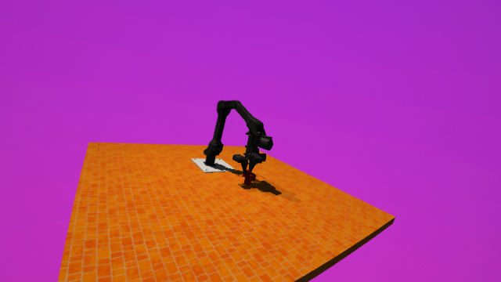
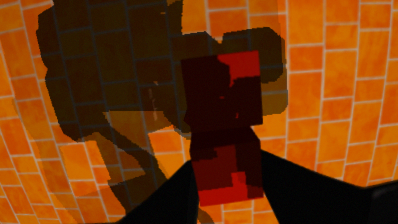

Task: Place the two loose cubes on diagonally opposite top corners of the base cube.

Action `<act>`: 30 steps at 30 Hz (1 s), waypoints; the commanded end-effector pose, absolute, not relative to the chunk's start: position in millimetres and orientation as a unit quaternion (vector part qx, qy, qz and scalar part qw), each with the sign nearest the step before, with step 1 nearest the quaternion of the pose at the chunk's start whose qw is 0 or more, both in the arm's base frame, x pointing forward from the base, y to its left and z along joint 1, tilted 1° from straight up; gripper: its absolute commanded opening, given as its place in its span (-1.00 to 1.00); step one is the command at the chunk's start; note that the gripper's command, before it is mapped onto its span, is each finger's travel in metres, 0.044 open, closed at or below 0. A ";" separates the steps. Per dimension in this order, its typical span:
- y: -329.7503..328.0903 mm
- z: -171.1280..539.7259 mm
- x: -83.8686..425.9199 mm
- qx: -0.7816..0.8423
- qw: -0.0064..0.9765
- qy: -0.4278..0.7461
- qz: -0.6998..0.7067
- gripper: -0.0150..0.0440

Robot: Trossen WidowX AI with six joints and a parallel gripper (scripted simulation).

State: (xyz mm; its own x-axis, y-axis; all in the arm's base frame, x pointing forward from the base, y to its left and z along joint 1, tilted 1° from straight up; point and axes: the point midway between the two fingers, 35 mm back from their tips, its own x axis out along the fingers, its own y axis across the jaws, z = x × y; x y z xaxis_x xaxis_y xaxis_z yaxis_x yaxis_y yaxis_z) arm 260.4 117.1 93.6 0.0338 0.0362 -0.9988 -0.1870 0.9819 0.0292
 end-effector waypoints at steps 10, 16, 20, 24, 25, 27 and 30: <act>116.9 92.8 260.9 -0.057 0.717 0.690 0.078 0.20; 116.9 94.7 260.8 -0.056 0.717 0.690 0.078 0.20; 116.8 103.5 260.0 -0.055 0.717 0.691 0.078 0.20; 116.7 107.6 259.9 -0.055 0.717 0.691 0.078 0.20; 116.6 108.6 259.8 -0.055 0.717 0.691 0.078 0.20; 116.6 110.7 259.8 -0.055 0.717 0.691 0.078 0.20; 116.5 113.6 259.7 -0.055 0.717 0.691 0.078 0.20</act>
State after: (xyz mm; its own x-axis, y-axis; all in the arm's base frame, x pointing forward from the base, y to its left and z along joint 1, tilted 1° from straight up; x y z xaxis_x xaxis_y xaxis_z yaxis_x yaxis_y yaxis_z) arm 259.2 116.4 106.6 0.0226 0.0314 -0.9993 -0.1860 0.9822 0.0267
